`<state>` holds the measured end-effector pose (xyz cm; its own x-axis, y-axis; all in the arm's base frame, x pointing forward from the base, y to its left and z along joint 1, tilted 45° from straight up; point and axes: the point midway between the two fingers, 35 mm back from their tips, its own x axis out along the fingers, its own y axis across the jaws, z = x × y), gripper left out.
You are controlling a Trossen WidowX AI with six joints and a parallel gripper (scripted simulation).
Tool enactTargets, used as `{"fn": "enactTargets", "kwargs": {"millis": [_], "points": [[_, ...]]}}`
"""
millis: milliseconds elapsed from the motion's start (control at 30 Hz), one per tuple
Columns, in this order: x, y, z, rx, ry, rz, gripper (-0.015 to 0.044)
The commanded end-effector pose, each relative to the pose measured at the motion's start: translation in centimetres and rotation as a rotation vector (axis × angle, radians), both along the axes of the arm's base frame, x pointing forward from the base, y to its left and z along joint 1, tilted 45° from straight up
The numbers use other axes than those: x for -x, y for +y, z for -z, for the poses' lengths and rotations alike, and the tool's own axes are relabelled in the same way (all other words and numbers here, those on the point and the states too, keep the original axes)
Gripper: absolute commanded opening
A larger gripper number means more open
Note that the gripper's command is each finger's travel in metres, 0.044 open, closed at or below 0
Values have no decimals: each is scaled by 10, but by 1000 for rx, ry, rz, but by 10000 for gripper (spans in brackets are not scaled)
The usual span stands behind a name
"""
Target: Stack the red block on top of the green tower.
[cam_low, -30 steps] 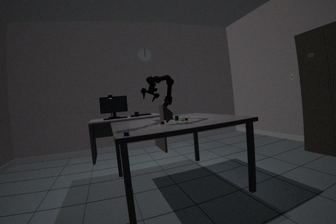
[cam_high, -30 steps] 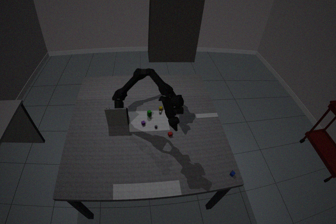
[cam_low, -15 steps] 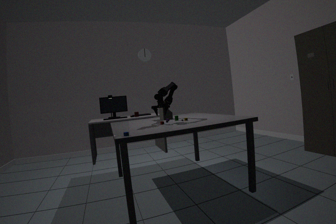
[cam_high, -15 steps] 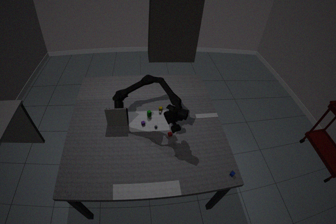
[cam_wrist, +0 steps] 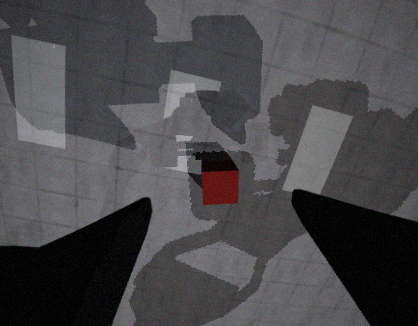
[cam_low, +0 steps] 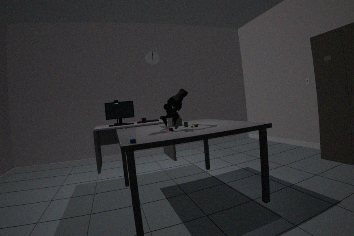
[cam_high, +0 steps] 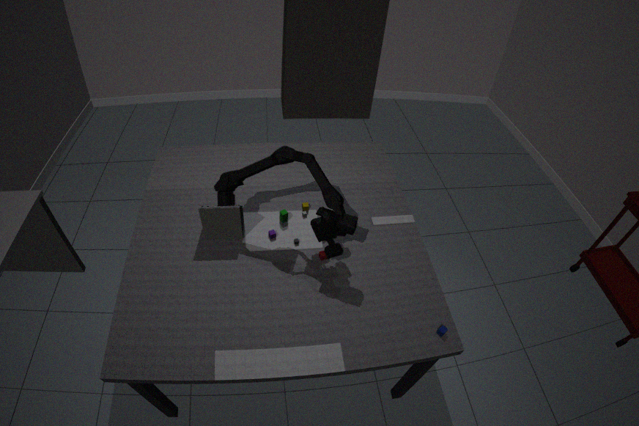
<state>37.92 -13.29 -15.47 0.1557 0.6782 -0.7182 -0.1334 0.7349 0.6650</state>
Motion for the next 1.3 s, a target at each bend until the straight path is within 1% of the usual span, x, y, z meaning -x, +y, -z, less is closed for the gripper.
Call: {"fn": "enactTargets", "kwargs": {"millis": [0,767,1267], "points": [[1,4,5,-9,4,9,440],[-4,27,29,-10,4,9,440],[-4,28,30,-11,4,9,440]]}}
